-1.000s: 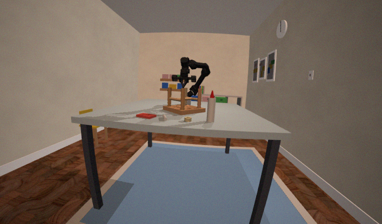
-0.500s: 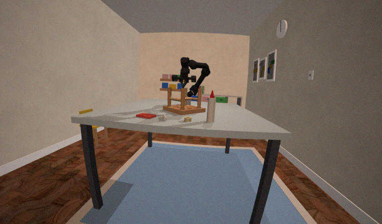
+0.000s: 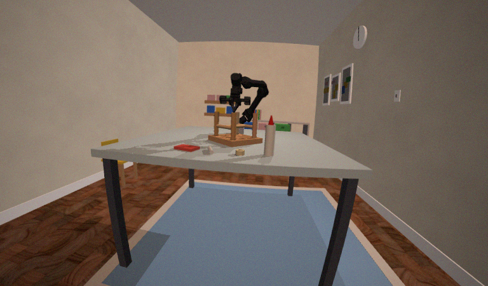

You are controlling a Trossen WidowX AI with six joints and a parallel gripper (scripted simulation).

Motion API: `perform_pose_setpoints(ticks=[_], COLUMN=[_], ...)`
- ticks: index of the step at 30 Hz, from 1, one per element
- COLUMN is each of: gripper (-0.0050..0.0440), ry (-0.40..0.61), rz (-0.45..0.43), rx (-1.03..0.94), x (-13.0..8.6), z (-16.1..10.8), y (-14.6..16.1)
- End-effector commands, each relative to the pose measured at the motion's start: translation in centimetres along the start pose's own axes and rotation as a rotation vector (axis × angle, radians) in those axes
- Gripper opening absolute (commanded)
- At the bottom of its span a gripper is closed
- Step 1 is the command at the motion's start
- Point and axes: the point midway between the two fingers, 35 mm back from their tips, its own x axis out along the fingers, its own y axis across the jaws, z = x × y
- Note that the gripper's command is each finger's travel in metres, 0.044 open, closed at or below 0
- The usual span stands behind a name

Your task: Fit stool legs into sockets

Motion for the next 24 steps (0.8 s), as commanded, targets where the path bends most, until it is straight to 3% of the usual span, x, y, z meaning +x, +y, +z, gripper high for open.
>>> perform_pose_setpoints(ticks=[1, 24], gripper=[0.0000, 0.0000], ry=[0.025, 0.025], rz=[-0.004, -0.004], rx=[0.005, 0.005], x=[1.06, 1.28], z=[-0.71, -0.85], y=[0.08, 0.08])
